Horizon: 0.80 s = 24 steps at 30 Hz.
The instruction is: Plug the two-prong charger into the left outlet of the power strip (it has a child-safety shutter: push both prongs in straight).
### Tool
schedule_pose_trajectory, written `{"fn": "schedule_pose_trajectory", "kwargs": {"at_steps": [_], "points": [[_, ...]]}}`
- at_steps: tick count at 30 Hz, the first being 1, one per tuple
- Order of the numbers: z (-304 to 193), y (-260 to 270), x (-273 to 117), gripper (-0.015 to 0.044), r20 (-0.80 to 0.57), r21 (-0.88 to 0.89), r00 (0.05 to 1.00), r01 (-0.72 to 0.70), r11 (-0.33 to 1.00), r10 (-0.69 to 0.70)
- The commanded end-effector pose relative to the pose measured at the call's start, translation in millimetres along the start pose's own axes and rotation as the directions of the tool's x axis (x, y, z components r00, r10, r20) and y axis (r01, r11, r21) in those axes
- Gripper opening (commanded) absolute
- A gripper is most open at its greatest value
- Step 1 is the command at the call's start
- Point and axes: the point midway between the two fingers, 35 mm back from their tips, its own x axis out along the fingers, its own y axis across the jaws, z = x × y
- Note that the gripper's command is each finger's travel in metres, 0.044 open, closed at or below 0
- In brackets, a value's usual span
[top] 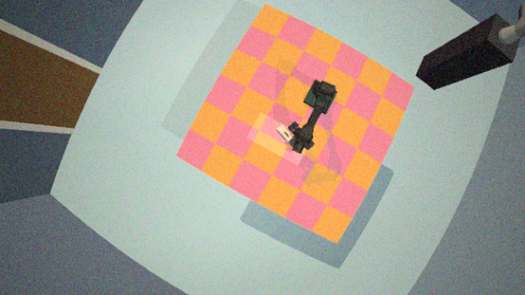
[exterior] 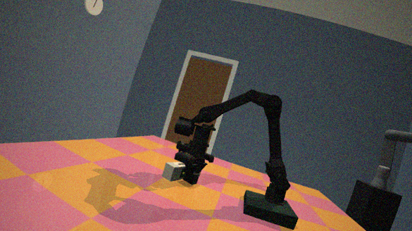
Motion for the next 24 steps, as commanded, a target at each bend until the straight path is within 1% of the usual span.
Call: {"fn": "schedule_pose_trajectory", "kwargs": {"at_steps": [1,24], "points": [[2.6,0.5,0.8,0.0000,-0.002,-0.004,1.000,0.001,1.000,-0.001],[9.3,0.6,0.6,0.0000,-0.002,-0.004,1.000,0.001,1.000,-0.001]]}}
